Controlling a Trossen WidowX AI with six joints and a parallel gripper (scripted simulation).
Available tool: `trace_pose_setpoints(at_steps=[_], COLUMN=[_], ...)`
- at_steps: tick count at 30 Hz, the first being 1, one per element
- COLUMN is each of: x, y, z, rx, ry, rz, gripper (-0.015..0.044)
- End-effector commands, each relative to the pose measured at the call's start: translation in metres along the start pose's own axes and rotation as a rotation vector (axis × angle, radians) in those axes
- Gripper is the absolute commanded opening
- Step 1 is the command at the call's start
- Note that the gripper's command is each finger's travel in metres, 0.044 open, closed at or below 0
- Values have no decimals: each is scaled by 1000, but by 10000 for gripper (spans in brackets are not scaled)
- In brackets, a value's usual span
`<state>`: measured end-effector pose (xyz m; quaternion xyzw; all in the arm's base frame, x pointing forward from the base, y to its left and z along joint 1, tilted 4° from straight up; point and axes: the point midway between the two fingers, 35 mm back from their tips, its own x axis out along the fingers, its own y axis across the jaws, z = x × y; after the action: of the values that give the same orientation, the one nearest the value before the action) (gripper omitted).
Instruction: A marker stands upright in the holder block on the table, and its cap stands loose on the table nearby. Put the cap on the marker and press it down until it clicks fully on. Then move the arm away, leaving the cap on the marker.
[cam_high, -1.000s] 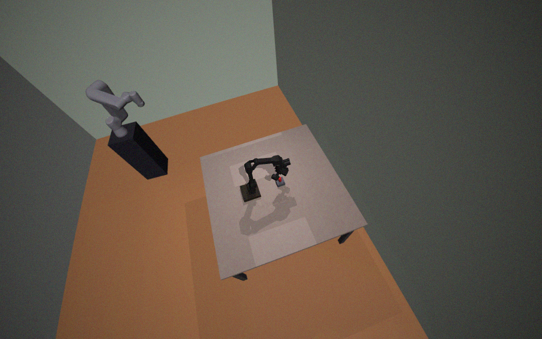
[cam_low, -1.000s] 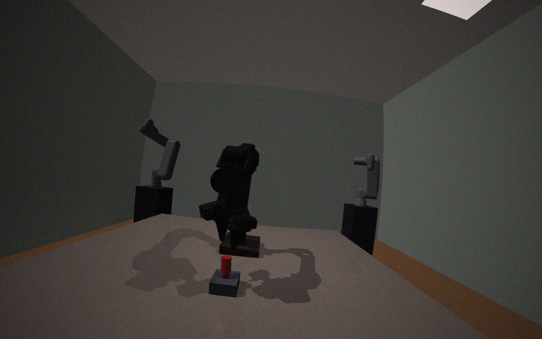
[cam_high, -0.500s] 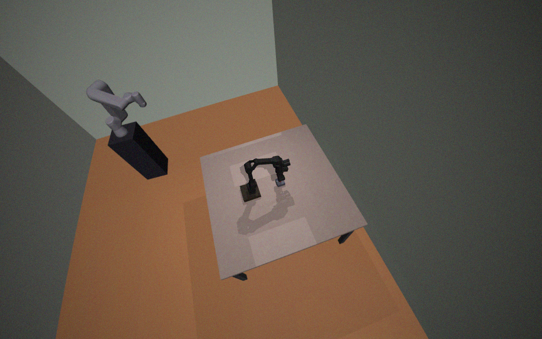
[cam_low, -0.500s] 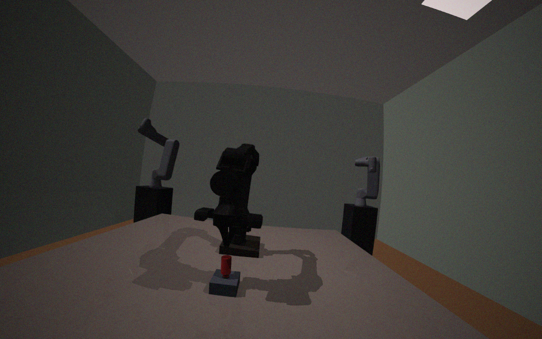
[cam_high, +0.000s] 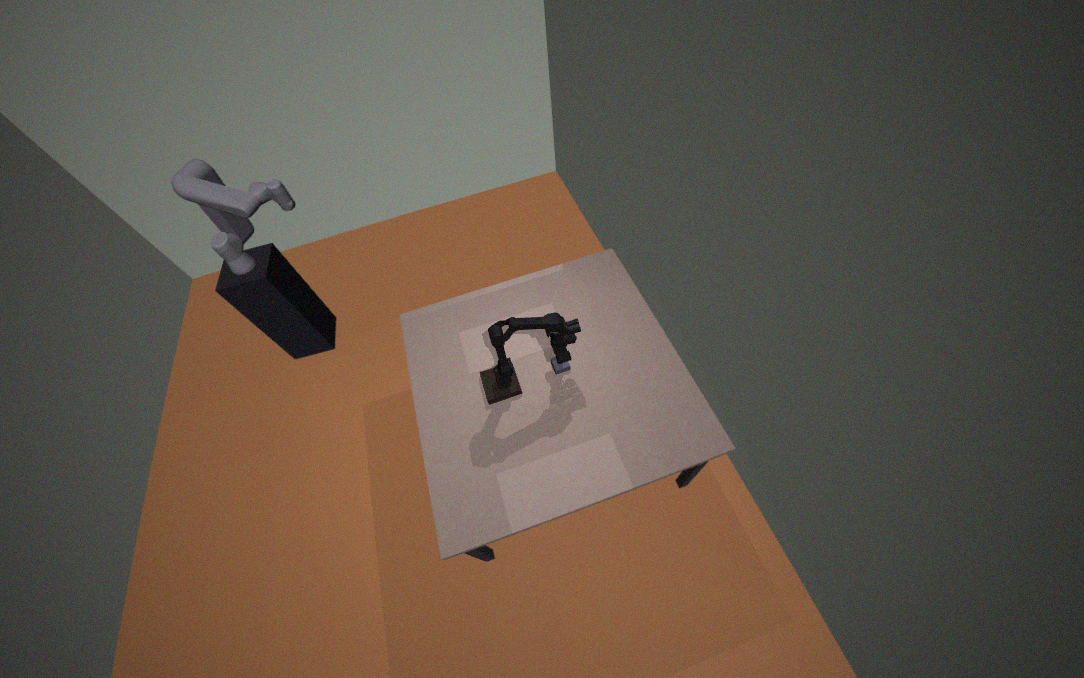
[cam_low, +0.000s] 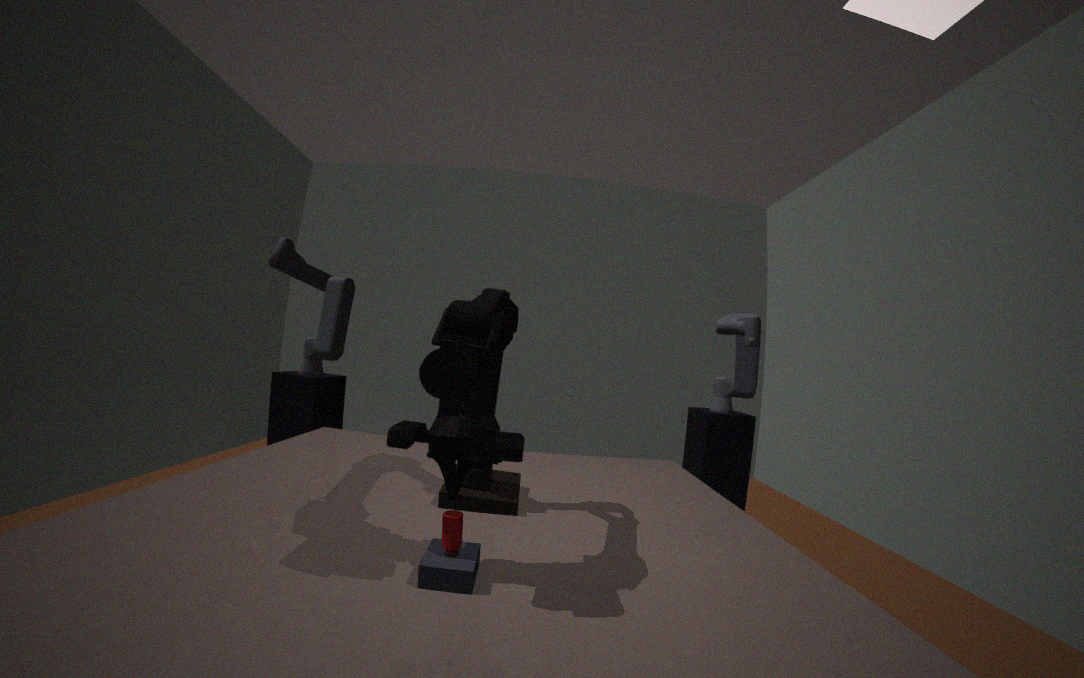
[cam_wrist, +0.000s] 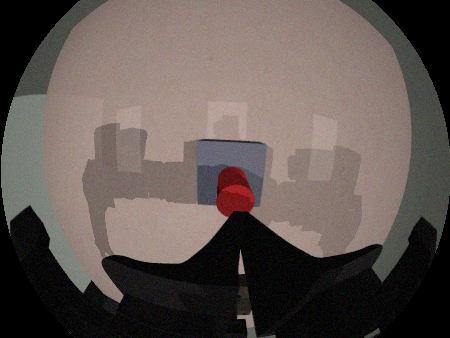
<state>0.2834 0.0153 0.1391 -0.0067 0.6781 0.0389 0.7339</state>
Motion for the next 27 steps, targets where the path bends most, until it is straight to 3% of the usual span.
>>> trace_pose_setpoints(at_steps=[1,27], x=[7,28], y=[1,1], z=[-1,1], rx=[-5,-7], ry=[6,-8], rz=[5,2], gripper=[0,0])
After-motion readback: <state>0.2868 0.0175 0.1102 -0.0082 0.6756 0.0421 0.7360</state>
